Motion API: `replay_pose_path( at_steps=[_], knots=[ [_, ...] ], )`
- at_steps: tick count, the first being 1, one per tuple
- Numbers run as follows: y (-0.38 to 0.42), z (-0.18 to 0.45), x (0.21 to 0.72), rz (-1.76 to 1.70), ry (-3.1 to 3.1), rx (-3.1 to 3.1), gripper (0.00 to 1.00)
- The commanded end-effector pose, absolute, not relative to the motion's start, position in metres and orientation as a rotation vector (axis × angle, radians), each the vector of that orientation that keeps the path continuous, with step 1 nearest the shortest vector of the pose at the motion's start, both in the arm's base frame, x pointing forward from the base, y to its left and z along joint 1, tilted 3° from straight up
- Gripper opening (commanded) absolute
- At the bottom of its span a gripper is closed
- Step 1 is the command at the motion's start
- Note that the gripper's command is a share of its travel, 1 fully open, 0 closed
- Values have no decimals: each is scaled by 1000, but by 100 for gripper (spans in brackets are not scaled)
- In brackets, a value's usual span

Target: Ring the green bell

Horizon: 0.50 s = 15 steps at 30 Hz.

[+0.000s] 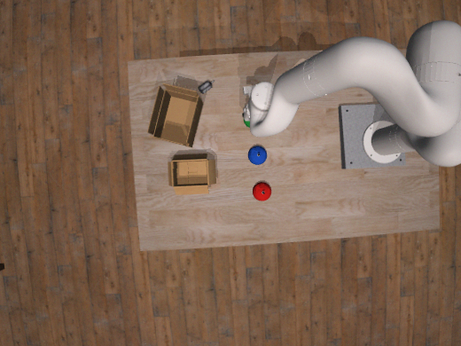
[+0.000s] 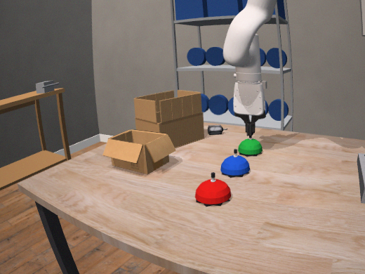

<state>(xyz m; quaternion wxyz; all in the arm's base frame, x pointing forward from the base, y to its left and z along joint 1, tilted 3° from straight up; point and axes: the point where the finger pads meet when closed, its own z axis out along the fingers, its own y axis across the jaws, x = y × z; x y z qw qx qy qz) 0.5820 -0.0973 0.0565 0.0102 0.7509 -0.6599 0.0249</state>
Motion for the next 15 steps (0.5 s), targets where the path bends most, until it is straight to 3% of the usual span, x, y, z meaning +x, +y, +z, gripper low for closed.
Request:
replay_pose_path(
  at_steps=[1, 15],
  knots=[
    [-97, 57, 582, 77, -2060, 2344, 0],
    [-97, 59, 582, 77, -2060, 2344, 0]
  ],
)
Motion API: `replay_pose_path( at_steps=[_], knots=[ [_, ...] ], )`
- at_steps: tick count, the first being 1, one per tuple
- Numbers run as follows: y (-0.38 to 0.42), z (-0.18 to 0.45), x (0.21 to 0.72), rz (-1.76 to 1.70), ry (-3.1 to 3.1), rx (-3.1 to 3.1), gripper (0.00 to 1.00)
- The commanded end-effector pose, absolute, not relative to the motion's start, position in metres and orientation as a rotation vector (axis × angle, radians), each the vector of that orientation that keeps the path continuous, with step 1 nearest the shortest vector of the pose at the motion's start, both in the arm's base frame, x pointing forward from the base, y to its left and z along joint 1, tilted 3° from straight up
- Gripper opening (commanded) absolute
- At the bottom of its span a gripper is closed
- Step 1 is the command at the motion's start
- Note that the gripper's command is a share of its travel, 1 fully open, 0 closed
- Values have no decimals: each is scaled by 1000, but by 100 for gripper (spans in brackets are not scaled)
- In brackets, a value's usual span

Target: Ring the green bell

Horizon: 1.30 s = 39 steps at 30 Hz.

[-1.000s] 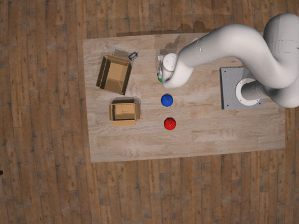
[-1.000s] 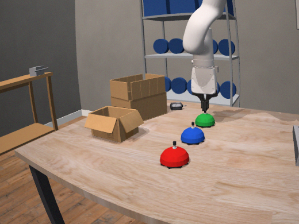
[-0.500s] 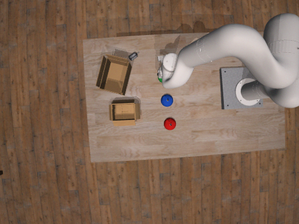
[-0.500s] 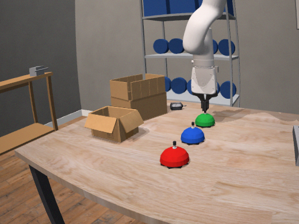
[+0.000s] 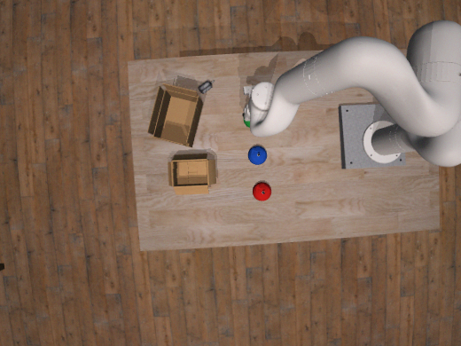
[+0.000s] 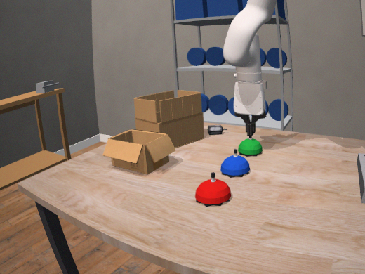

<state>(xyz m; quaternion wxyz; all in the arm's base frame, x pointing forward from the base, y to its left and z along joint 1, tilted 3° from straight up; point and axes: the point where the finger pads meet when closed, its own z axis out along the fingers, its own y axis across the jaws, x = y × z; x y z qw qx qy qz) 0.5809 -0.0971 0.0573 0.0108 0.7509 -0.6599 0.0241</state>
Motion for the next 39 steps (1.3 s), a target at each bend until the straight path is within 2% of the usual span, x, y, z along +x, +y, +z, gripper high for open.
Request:
replay_pose_path(
  at_steps=[1, 39],
  knots=[
    [-97, 59, 582, 77, -2060, 2344, 0],
    [-97, 64, 581, 77, -2060, 2344, 0]
  ],
)
